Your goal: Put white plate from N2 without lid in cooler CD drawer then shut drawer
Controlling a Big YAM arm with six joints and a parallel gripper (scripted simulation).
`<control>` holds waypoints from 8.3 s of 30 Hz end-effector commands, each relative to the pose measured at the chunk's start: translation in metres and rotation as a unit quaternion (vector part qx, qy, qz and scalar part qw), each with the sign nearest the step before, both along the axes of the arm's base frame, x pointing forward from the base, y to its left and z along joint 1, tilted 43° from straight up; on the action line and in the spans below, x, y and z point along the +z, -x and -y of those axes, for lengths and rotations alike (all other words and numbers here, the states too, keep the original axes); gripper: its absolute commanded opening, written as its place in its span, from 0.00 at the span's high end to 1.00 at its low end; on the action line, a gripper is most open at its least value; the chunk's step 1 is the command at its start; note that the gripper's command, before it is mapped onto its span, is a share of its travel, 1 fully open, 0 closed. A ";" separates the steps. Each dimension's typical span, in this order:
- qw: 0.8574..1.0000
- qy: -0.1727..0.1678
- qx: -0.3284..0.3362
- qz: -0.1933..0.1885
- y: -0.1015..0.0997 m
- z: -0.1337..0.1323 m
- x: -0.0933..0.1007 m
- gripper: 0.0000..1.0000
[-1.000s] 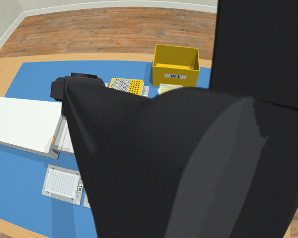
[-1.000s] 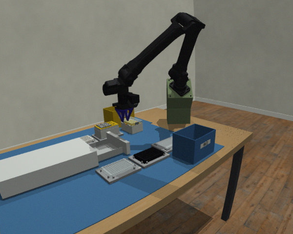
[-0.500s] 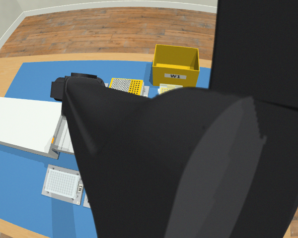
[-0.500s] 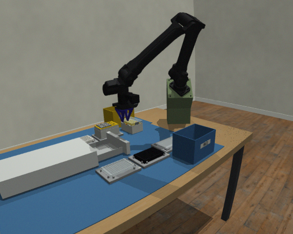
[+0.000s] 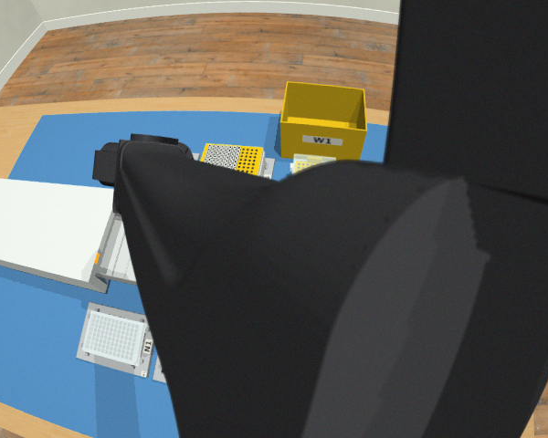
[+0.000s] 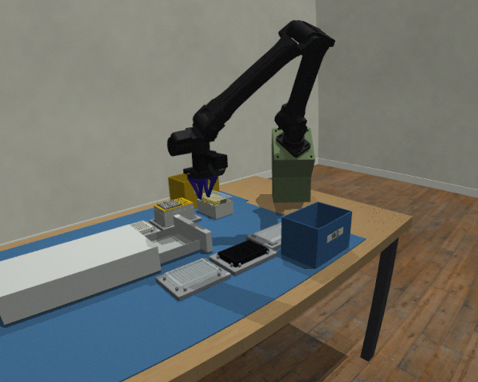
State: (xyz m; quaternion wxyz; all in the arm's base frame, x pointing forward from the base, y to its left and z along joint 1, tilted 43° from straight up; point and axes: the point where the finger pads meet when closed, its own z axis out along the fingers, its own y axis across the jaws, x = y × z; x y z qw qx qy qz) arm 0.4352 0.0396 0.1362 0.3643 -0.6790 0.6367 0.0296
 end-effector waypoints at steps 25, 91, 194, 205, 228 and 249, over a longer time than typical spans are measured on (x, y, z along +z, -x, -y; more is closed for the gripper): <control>0.963 -0.117 -0.204 -0.128 -0.061 0.057 0.010 0.00; 0.731 -0.306 -0.507 -0.340 -0.213 0.187 0.018 0.00; 0.713 -0.300 -0.513 -0.372 -0.235 0.135 -0.071 0.00; 0.713 -0.300 -0.513 -0.371 -0.241 0.128 -0.080 0.00; 0.720 -0.305 -0.510 -0.359 -0.261 0.119 -0.084 0.00; 0.716 -0.308 -0.514 -0.358 -0.268 0.117 -0.094 0.00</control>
